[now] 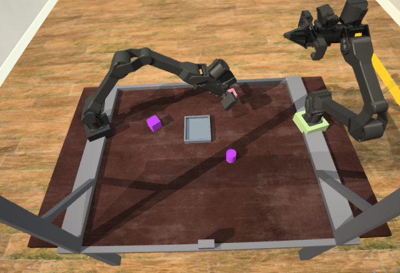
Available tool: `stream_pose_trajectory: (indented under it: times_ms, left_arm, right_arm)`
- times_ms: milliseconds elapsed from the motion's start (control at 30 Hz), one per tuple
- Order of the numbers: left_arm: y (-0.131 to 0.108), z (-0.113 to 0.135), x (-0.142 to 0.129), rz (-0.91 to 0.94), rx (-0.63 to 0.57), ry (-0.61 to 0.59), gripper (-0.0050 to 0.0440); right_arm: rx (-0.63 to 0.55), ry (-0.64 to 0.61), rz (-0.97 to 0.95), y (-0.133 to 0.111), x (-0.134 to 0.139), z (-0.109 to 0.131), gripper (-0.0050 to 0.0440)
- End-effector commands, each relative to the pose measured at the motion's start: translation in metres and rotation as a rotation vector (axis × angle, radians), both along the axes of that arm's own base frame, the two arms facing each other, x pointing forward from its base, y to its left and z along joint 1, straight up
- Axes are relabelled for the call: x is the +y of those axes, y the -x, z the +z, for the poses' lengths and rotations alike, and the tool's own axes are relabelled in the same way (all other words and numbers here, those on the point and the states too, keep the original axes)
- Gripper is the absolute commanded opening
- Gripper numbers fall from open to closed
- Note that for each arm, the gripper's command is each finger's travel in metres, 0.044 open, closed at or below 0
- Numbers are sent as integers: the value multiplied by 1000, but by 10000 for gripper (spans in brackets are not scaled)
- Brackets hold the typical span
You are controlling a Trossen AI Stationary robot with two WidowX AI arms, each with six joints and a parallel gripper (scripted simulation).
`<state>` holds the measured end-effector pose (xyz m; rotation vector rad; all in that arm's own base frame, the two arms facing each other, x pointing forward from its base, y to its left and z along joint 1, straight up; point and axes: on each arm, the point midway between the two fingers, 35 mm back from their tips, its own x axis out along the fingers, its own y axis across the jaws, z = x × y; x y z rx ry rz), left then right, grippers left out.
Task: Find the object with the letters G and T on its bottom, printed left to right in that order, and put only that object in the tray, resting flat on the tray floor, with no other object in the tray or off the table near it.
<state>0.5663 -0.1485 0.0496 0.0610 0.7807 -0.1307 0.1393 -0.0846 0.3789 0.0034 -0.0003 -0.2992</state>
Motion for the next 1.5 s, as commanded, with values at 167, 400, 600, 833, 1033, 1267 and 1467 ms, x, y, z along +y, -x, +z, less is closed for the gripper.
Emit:
stream_pose_trajectory:
  times_ms: [167,400,600,833,1033,1267,1467]
  left_arm:
    - [-2,-27,-1,-4,-2,6,171]
    - [-3,-39,-1,-3,-4,11,171]
    - [-4,-40,-1,-3,-9,12,171]
    - [-4,-49,-1,-2,-9,11,171]
    - [-3,-59,-1,-2,-7,11,171]
    - [-6,-47,-3,-5,-28,14,219]
    - [-6,-47,-3,-5,-28,14,315]
  right_arm:
    - [1,8,-1,0,0,4,-50]
    - [1,8,-1,0,0,4,-50]
    - [1,8,-1,0,0,4,-50]
    - [1,8,-1,0,0,4,-50]
    - [1,8,-1,0,0,4,-50]
    - [1,8,-1,0,0,4,-50]
    - [1,8,-1,0,0,4,-50]
